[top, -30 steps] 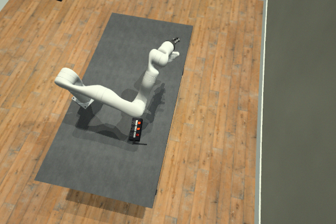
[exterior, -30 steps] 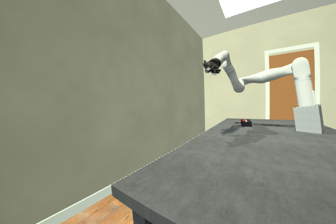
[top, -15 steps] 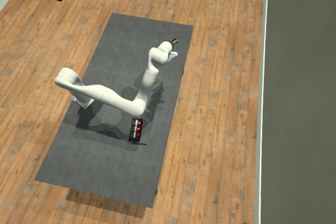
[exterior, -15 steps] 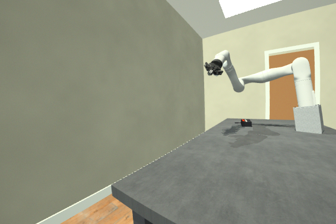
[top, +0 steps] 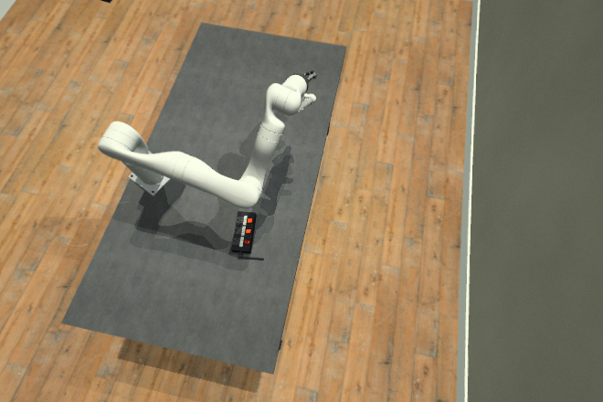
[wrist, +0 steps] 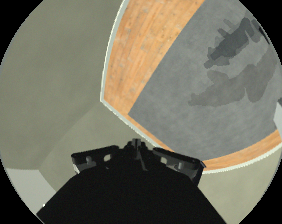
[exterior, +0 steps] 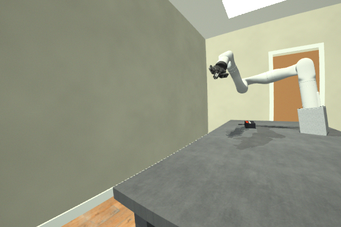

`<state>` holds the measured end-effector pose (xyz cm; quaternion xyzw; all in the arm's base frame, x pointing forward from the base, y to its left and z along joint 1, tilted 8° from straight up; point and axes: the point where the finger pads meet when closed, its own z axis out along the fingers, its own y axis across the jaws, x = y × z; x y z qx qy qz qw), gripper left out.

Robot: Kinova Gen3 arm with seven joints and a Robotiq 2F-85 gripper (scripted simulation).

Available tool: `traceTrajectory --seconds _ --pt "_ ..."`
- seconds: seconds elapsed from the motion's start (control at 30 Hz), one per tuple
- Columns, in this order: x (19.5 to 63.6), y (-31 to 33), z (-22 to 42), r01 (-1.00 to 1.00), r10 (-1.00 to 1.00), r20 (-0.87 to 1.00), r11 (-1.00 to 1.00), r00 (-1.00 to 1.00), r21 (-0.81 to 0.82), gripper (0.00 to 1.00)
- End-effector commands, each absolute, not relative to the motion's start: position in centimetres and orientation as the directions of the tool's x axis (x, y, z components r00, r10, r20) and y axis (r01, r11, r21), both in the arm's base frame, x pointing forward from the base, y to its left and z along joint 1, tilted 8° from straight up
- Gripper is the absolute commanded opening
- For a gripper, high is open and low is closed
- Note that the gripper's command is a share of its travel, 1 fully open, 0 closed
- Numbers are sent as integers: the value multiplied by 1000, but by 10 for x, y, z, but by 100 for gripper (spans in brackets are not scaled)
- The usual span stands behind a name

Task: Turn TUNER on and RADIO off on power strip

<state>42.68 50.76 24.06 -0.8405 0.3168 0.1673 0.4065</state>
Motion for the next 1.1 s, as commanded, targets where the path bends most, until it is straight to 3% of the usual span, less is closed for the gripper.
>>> traceTrajectory --seconds 0.0,1.07 --pt "418 506 233 -679 -412 -540 -488 733 -549 0" --pt "399 490 191 -717 -498 -521 -548 693 -430 0"
